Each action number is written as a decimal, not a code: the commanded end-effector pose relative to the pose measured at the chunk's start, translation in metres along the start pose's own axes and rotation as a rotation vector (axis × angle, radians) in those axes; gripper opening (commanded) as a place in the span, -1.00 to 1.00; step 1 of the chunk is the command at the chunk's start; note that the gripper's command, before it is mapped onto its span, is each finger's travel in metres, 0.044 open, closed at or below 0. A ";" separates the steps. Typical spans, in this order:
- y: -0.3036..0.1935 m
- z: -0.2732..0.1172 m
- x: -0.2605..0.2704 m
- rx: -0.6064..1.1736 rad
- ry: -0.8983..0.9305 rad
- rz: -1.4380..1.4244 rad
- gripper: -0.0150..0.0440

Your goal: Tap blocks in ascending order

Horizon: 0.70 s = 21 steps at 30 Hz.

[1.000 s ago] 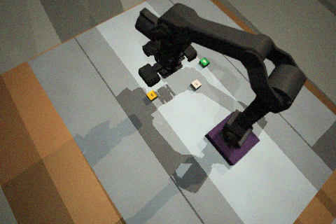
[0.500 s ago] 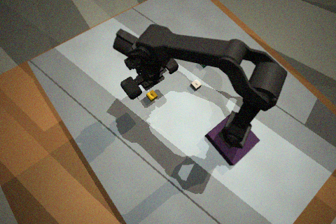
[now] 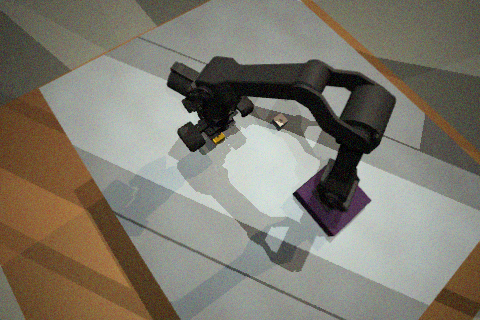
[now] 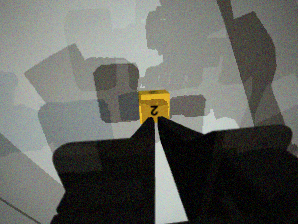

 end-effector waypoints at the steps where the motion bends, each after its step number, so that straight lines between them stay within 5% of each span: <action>1: -0.002 0.013 -0.002 0.016 -0.010 0.003 -0.42; 21: -0.003 0.030 -0.002 0.016 -0.011 0.003 -0.42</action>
Point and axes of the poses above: the point midway between the two fingers, 35 mm back from their tips, its own z axis out along the fingers, its own x axis across the jaws, y = z × x, the point moved 6 cm from there along -z, back along the fingers, and after that the axes turned 11 degrees about z, right-handed, at the moved point
